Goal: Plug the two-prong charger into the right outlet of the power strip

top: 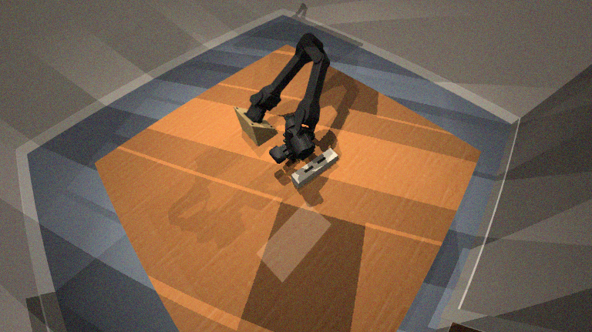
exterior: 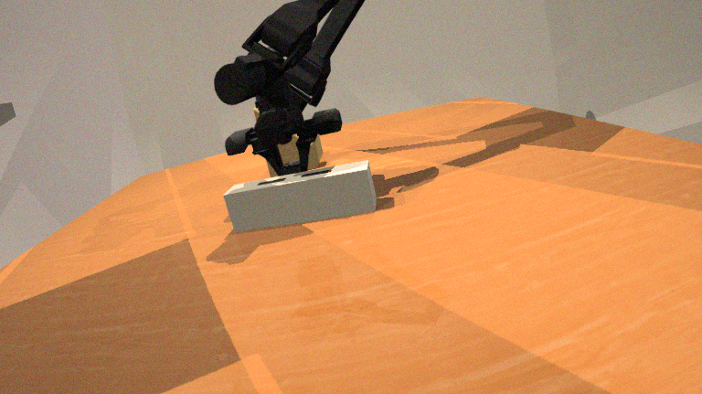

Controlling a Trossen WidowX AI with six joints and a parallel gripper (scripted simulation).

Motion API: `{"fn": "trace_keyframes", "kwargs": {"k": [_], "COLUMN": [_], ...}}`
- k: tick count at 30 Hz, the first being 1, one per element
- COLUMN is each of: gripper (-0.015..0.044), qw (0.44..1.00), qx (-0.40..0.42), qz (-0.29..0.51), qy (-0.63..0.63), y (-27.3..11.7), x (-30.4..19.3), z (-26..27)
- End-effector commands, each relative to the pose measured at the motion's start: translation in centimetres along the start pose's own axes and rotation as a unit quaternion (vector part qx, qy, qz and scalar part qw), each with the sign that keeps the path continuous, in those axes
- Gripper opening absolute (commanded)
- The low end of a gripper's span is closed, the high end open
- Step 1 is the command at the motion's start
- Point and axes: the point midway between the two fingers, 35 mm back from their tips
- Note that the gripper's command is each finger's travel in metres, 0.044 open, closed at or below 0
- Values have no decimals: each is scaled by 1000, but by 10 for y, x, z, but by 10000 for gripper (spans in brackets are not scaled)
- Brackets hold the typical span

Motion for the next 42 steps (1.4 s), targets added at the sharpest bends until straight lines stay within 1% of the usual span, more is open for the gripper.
{"fn": "trace_keyframes", "kwargs": {"k": [1,25,42], "gripper": [0,0,0], "qw": [1000,1000,1000], "qx": [1,2,2], "qz": [-1,-1,-1], "qy": [5,27,27], "y": [-1,-2,-2], "x": [6,35,36], "z": [0,-5,-4]}}
Point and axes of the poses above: the point midway between the two fingers, 35 mm back from their tips, its own y axis out along the fingers, its own z axis across the jaws, x = y × z, and after that the axes turned 4 degrees about -y, right-handed
